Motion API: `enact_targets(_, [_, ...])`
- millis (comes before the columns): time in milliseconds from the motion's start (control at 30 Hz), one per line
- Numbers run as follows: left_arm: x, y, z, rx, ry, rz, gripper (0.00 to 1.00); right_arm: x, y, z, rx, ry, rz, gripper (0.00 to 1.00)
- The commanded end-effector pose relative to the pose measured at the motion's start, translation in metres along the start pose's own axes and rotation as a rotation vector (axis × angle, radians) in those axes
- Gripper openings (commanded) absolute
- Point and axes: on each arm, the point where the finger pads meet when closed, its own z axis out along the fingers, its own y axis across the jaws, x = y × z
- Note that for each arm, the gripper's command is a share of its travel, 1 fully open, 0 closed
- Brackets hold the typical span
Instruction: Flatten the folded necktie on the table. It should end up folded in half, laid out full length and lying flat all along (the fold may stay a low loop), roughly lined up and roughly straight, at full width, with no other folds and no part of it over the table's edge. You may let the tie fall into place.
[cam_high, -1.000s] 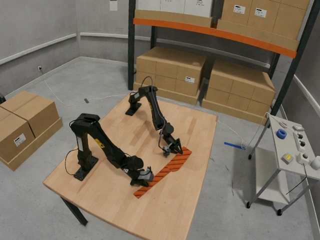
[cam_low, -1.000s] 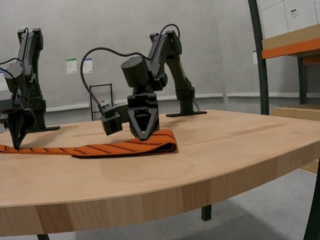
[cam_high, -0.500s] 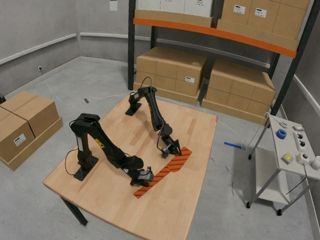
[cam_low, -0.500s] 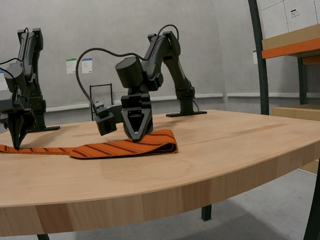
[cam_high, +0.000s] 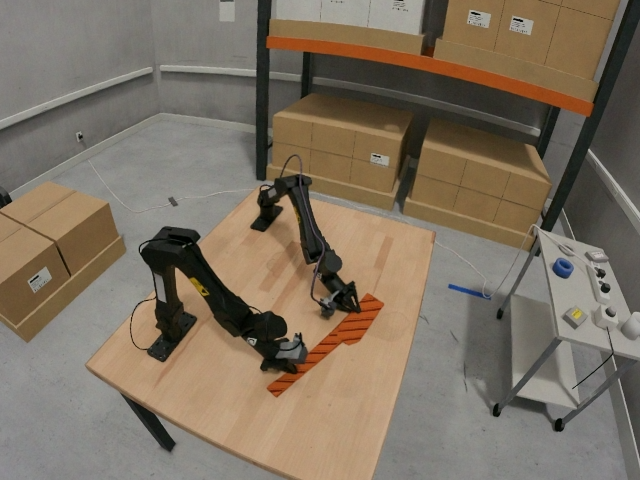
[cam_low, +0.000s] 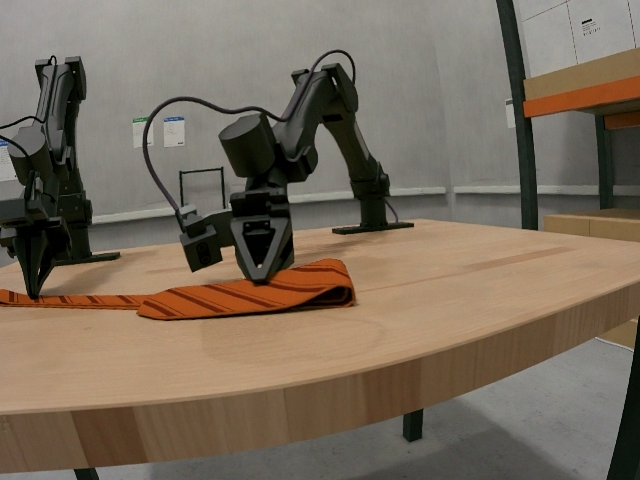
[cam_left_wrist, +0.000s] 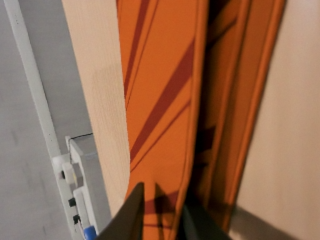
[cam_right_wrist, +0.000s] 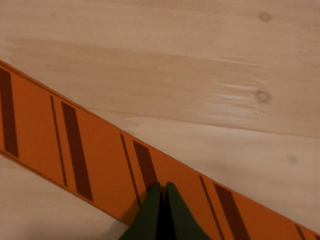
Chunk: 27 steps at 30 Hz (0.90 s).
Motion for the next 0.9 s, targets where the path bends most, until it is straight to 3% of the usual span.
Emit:
enact_targets(0, [-0.011,0.006,0.0,-0.004,0.003,-0.011,0.17,0.006,-0.002,0.003,-0.004,0.013,-0.004,0.04])
enact_targets(867, [-0.031,0.006,-0.002,-0.004,0.003,-0.011,0.17,0.006,-0.002,0.003,-0.004,0.013,-0.004,0.04])
